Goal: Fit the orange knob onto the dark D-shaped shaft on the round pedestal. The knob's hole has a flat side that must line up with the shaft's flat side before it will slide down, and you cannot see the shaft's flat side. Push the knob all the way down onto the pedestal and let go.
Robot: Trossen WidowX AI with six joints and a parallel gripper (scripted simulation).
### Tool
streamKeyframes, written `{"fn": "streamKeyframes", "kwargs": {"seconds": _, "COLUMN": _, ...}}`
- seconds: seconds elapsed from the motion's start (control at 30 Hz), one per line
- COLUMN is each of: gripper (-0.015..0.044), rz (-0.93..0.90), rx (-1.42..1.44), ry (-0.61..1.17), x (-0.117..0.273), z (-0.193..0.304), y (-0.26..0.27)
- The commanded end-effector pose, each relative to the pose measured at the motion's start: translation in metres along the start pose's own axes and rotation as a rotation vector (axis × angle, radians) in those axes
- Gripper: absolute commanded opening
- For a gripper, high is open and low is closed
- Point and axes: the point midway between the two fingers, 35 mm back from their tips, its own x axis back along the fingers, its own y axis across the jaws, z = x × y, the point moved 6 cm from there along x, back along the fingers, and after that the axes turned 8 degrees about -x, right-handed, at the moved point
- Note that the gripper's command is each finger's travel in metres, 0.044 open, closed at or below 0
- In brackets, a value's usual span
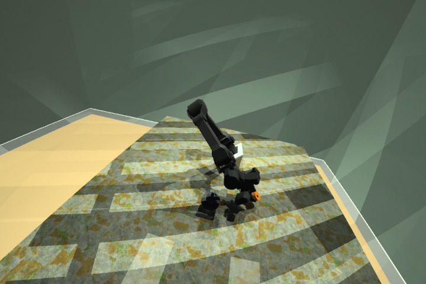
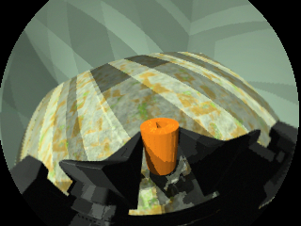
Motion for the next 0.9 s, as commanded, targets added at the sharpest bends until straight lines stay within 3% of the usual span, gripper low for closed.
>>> {"fn": "streamKeyframes", "kwargs": {"seconds": 0.0, "gripper": 0.0181, "rz": -0.008, "rx": 0.005, "ry": -0.073, "x": 0.004, "z": 0.009, "y": 0.0}}
{"fn": "streamKeyframes", "kwargs": {"seconds": 0.47, "gripper": 0.0181, "rz": -0.041, "rx": 0.006, "ry": -0.295, "x": 0.009, "z": 0.034, "y": -0.003}}
{"fn": "streamKeyframes", "kwargs": {"seconds": 0.6, "gripper": 0.0181, "rz": -0.033, "rx": 0.006, "ry": -0.239, "x": 0.011, "z": 0.029, "y": -0.002}}
{"fn": "streamKeyframes", "kwargs": {"seconds": 0.7, "gripper": 0.026, "rz": -0.035, "rx": 0.003, "ry": -0.257, "x": 0.009, "z": 0.03, "y": -0.004}}
{"fn": "streamKeyframes", "kwargs": {"seconds": 0.87, "gripper": 0.026, "rz": -0.035, "rx": 0.003, "ry": -0.257, "x": 0.009, "z": 0.03, "y": -0.004}}
